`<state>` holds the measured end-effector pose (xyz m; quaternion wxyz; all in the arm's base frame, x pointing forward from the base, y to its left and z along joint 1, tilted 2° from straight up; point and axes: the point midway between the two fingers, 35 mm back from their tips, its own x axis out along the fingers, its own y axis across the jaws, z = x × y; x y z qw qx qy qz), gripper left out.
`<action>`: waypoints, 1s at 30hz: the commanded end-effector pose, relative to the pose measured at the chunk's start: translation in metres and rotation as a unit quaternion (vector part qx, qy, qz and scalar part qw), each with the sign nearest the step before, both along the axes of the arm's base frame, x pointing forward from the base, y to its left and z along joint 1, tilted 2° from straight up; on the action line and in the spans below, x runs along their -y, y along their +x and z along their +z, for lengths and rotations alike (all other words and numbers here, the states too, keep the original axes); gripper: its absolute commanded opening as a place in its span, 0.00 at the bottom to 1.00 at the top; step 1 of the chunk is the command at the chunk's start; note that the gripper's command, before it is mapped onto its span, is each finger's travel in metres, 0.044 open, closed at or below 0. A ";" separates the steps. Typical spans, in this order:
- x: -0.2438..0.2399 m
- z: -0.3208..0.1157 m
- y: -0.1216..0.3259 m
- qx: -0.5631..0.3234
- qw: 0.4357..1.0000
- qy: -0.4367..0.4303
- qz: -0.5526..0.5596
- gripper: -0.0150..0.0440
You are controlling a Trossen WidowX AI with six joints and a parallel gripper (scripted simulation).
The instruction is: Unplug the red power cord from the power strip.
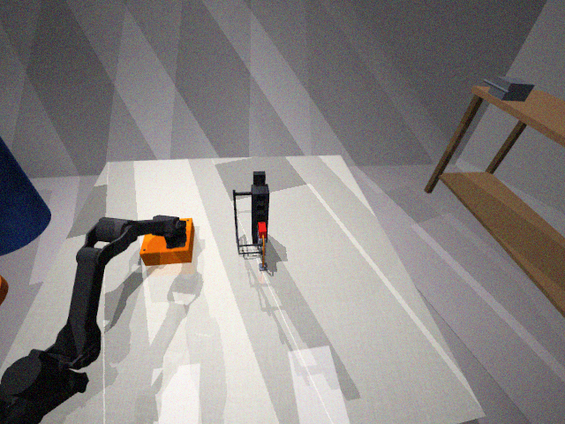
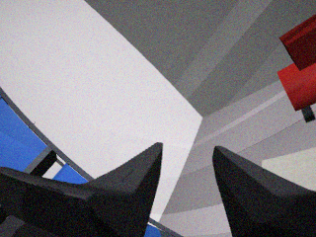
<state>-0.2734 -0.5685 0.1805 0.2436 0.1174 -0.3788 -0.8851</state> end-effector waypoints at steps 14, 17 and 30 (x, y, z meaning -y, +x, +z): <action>0.025 -0.027 0.283 0.087 0.935 0.171 0.299 0.53; 0.012 -0.033 0.330 0.100 0.911 0.204 0.344 0.53; -0.107 -0.059 0.506 0.138 0.772 0.364 0.502 0.53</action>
